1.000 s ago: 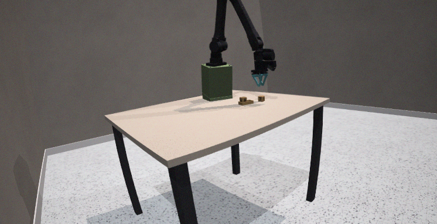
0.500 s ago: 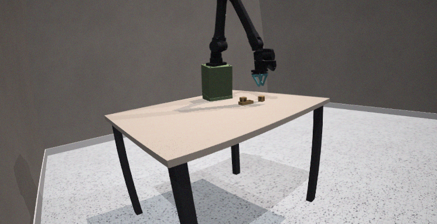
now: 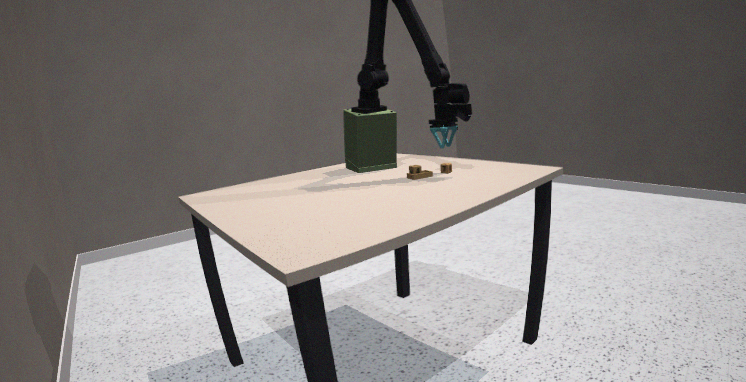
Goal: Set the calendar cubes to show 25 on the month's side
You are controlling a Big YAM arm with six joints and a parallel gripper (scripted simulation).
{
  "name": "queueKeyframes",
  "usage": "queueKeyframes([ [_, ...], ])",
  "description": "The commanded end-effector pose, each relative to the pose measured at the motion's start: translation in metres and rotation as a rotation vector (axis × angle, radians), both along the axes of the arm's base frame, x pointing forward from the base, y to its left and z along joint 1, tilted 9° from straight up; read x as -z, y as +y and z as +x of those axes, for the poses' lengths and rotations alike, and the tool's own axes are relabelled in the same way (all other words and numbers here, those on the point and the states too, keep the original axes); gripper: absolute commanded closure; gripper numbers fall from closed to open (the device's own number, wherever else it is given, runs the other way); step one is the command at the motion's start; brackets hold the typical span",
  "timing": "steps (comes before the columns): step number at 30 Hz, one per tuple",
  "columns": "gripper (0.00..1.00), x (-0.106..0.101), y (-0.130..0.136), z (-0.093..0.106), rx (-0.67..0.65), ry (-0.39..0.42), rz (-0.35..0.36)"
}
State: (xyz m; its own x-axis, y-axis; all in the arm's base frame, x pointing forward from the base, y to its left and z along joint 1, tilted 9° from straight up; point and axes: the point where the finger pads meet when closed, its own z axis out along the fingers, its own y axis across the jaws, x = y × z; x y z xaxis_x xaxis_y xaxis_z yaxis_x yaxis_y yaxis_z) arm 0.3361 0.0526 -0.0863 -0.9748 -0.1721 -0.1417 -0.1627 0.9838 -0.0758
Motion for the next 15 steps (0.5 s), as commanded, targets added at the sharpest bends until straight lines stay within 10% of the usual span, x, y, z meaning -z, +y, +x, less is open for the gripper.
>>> queueKeyframes([
  [1, 0.53, 0.002, 0.003, 0.014, 0.003, -0.024, 0.002],
  [15, 0.53, 0.017, -0.002, 0.017, 0.003, -0.024, 0.001],
])
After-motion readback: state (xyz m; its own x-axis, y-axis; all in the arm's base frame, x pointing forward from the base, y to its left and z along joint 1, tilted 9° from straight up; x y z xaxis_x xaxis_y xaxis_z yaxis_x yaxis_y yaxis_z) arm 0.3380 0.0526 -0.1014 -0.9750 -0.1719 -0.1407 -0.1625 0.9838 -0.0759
